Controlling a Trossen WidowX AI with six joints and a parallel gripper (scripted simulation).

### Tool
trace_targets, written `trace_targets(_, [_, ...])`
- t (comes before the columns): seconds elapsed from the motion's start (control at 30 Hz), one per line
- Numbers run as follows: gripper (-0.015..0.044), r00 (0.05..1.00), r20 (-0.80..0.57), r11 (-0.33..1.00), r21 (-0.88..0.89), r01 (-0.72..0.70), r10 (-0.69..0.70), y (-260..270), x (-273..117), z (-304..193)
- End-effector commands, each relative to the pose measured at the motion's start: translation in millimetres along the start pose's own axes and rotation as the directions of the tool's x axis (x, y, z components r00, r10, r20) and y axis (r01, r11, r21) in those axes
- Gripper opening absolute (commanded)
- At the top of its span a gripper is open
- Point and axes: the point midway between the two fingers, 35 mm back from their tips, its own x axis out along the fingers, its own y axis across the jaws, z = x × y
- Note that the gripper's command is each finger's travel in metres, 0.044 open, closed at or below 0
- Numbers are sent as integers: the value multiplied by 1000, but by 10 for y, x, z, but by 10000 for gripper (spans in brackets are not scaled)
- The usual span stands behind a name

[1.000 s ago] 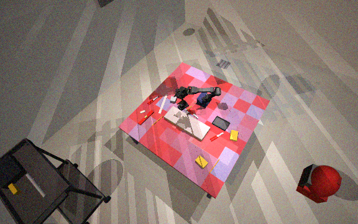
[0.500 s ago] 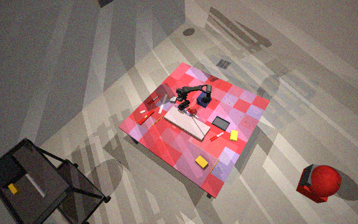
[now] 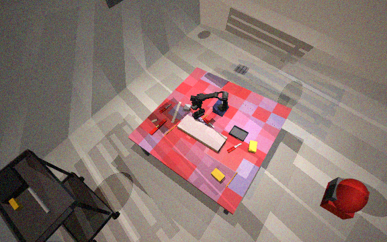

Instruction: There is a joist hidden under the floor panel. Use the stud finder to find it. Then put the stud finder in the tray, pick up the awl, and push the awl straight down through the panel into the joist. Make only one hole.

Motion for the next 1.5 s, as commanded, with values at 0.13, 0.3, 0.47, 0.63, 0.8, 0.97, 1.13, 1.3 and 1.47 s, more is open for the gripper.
trace_targets(0.13, [440, 1000, -5, 1000, 7, -8, 8, 10, 147, -47])
trace_targets(0.3, [440, 1000, -5, 1000, 7, -8, 8, 12, 226, -70])
trace_targets(0.47, [440, 1000, -5, 1000, 7, -9, 9, 15, 303, -96])
trace_targets(0.63, [440, 1000, -5, 1000, 6, -9, 9, 19, 379, -123])
trace_targets(0.8, [414, 1000, -5, 1000, 6, -9, 9, 22, 415, -138])
trace_targets(0.97, [322, 1000, -5, 1000, 6, -9, 9, 22, 415, -138])
trace_targets(1.13, [288, 1000, -5, 1000, 6, -9, 9, 22, 415, -138])
trace_targets(1.3, [255, 1000, -5, 1000, 6, -9, 9, 22, 415, -138])
trace_targets(1.47, [222, 1000, -5, 1000, 6, -9, 9, 22, 415, -138])
